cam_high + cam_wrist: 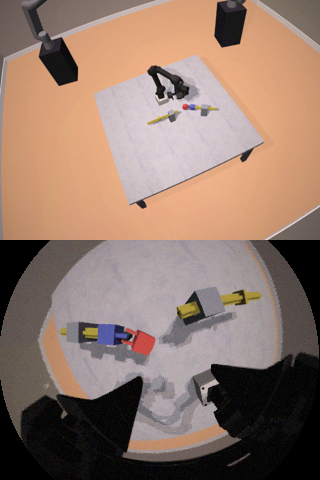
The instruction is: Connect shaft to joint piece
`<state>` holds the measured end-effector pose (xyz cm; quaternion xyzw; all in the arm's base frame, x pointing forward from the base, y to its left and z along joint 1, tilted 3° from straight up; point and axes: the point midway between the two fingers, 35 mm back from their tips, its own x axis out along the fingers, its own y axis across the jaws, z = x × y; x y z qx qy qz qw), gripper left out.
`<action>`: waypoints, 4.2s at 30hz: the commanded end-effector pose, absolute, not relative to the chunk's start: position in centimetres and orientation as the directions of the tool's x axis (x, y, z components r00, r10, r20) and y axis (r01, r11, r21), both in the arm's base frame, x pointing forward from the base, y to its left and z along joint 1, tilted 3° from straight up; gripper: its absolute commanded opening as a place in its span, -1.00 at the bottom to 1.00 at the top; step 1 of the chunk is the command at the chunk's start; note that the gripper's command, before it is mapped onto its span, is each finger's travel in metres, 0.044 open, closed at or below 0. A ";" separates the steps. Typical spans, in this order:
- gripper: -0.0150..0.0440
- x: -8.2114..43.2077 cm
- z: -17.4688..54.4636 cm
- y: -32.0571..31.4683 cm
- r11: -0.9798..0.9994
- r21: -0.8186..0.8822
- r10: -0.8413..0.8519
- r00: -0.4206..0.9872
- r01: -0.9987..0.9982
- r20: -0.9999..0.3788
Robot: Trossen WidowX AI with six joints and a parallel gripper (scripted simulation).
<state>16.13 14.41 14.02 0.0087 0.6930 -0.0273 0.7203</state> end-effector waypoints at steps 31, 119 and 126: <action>1.00 16.2 13.2 14.4 0.480 0.023 -0.029 0.042 0.877 -0.999; 1.00 20.9 4.2 19.4 -0.632 0.051 -0.026 0.045 0.773 -0.999; 1.00 21.0 3.4 19.4 -0.632 0.051 -0.026 0.044 0.773 -0.999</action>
